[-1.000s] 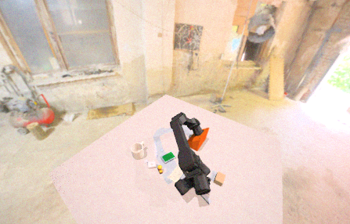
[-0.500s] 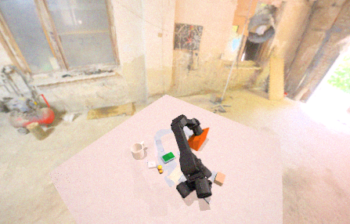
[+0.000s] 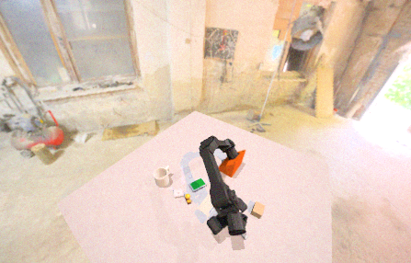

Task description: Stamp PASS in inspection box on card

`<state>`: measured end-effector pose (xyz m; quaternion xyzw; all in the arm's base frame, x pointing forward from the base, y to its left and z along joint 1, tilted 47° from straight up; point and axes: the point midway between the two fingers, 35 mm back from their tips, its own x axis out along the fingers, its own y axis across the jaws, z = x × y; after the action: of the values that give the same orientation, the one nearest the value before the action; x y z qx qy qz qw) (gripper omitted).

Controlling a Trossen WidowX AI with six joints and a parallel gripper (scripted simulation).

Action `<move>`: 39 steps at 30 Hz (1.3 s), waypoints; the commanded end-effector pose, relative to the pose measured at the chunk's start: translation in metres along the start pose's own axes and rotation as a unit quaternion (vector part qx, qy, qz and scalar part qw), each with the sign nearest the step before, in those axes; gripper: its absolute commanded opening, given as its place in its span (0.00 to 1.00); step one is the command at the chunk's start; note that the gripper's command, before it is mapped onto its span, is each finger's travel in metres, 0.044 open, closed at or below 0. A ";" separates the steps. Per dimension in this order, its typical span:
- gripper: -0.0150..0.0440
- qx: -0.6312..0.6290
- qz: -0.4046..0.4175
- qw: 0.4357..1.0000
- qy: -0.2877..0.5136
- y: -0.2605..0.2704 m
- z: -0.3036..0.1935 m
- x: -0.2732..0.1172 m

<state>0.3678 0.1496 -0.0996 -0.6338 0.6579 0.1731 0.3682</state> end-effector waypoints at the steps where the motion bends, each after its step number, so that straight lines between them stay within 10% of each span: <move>1: 0.25 -0.004 -0.002 1.000 0.002 0.000 -0.001 0.008; 19: 0.25 -0.004 -0.002 1.000 0.003 0.001 -0.003 0.033; 29: 0.70 0.000 0.000 1.000 0.002 0.000 -0.002 0.030; 39: 0.71 -0.003 0.000 1.000 0.000 -0.001 0.003 -0.055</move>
<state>0.3697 0.1584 -0.0901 -0.6336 0.6627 0.1731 0.3597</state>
